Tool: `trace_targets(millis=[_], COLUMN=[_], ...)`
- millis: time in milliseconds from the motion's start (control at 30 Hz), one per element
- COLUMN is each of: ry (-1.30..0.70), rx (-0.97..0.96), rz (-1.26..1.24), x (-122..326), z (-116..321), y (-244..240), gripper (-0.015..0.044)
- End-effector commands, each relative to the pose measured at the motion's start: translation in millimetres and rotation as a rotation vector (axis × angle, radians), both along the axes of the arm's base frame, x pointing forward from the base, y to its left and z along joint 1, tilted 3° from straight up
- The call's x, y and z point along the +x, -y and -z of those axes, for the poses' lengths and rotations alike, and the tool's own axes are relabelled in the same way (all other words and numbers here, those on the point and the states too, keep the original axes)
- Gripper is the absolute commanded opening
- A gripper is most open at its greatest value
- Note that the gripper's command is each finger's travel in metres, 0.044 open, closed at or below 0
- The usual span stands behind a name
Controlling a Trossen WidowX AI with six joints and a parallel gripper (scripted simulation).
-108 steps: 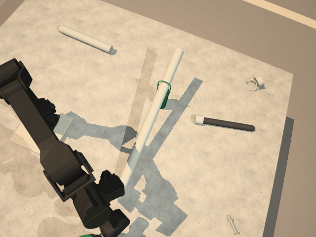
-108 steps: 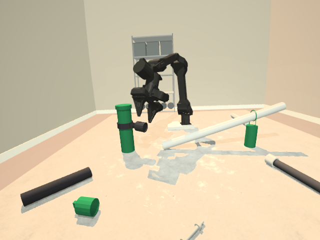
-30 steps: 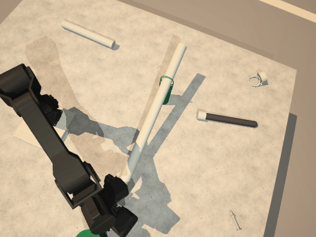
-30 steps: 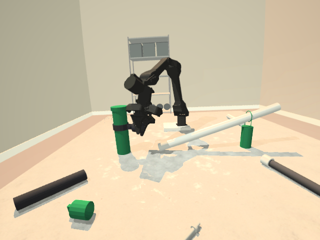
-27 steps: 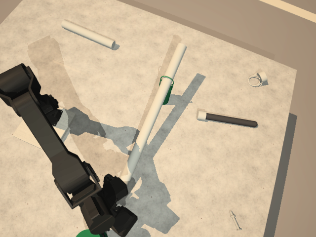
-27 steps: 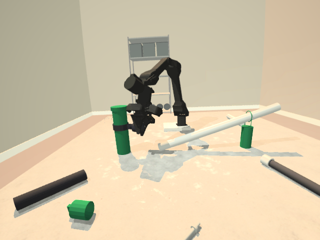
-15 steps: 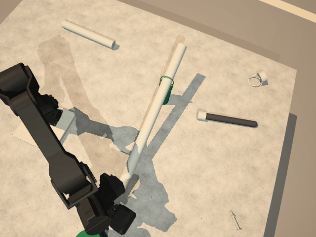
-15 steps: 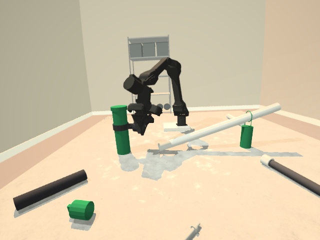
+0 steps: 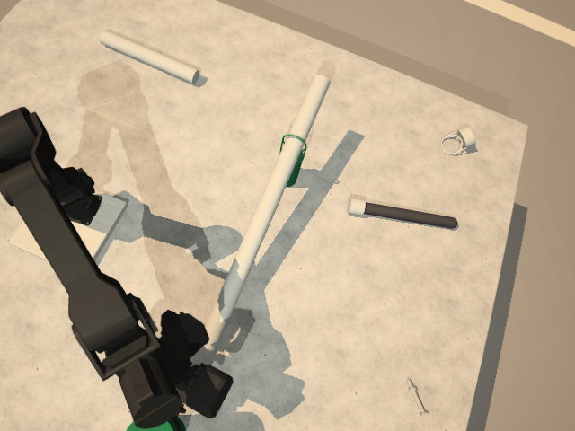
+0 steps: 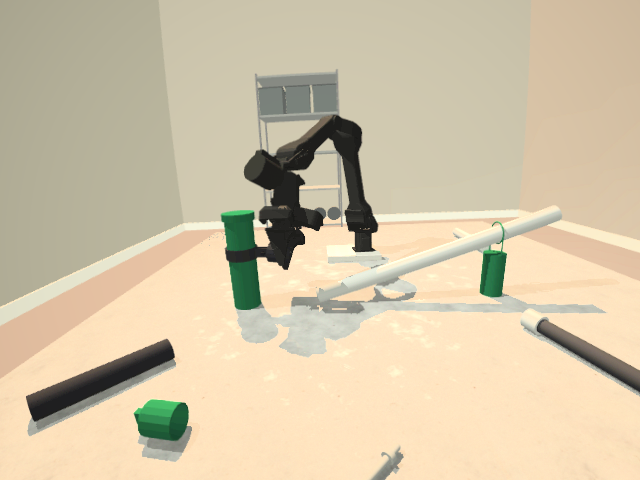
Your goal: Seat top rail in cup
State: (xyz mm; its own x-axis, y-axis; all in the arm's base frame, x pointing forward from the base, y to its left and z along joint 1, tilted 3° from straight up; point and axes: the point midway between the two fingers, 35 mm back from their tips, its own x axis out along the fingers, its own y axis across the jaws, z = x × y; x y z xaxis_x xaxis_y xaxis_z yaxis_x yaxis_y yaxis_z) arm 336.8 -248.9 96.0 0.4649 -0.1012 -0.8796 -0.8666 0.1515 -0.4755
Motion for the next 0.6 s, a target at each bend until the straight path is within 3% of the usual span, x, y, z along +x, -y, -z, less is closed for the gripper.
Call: trace_targets(millis=[0, 567], ry=[-0.004, -0.006], rx=[0.002, 0.004], rz=[-0.026, -0.115], x=[-3.4, -11.6], z=[0.3, 0.1], y=[-0.9, -1.8], gripper=[0.0, 0.0])
